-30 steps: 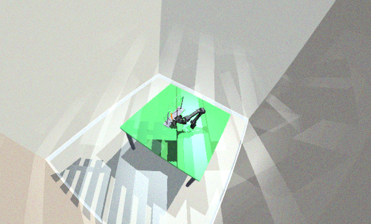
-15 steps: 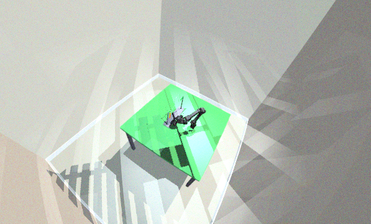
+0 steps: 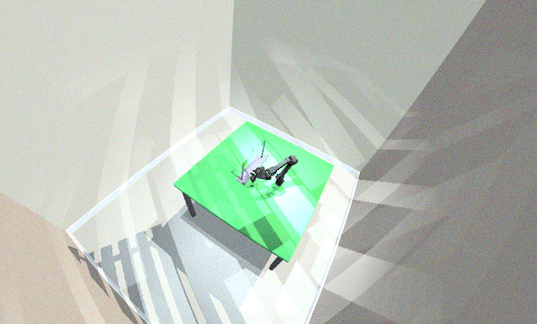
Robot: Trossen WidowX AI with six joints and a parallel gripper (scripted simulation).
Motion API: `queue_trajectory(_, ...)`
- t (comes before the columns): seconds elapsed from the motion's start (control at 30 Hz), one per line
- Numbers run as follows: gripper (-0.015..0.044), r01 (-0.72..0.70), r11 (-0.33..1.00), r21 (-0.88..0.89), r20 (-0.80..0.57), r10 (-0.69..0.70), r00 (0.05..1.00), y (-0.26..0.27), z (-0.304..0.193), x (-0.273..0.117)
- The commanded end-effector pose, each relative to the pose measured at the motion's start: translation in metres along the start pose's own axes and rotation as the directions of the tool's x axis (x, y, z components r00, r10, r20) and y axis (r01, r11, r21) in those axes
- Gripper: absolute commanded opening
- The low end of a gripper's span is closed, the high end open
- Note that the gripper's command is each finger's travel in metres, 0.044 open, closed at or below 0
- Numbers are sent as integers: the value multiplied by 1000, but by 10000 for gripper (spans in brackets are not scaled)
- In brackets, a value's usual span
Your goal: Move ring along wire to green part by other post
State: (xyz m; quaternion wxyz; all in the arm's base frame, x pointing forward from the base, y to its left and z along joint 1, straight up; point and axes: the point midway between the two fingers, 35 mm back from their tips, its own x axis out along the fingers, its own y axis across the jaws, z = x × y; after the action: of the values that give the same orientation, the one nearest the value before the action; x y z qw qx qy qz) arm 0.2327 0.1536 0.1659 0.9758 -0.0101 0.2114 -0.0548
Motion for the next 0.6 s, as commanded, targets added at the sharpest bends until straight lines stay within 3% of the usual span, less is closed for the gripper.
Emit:
queue_trajectory(0.0,160,2,1000,7,5,-2,1000,0,2,0)
queue_trajectory(0.03,160,2,1000,7,5,-2,1000,0,2,0)
queue_trajectory(0.27,344,-2,1000,-2,7,2,1000,-2,2,-42)
queue_trajectory(0.4,440,-3,1000,-2,8,3,1000,-2,2,-43)
queue_trajectory(0.57,440,-3,1000,-2,8,3,1000,-2,2,-43)
